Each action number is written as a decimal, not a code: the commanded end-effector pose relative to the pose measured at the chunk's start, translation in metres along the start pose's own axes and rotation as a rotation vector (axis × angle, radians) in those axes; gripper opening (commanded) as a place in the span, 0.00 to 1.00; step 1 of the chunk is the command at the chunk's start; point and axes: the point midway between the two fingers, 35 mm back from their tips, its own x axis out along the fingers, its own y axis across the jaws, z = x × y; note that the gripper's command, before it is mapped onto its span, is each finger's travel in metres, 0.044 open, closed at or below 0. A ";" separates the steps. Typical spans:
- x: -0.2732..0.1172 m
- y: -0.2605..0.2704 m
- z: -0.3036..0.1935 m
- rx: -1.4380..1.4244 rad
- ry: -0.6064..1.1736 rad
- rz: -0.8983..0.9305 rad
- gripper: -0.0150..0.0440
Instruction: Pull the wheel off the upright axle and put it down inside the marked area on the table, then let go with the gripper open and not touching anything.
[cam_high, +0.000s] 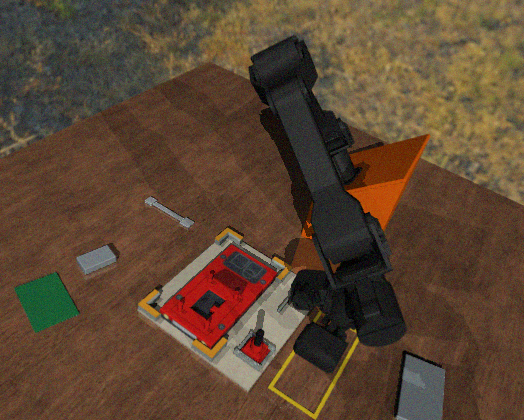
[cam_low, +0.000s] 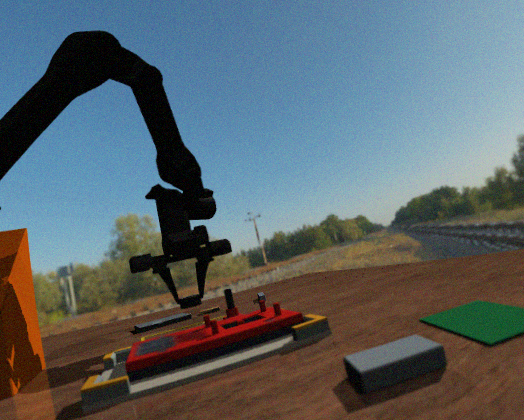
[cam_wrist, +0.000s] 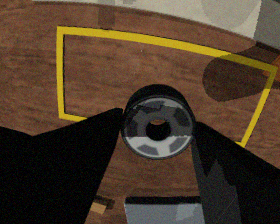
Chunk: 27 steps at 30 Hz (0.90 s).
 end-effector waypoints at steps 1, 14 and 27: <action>0.033 -0.005 0.002 -0.008 -0.011 -0.007 0.25; 0.040 -0.007 0.004 -0.005 -0.011 -0.017 0.52; -0.020 -0.006 0.002 -0.008 -0.009 -0.007 0.76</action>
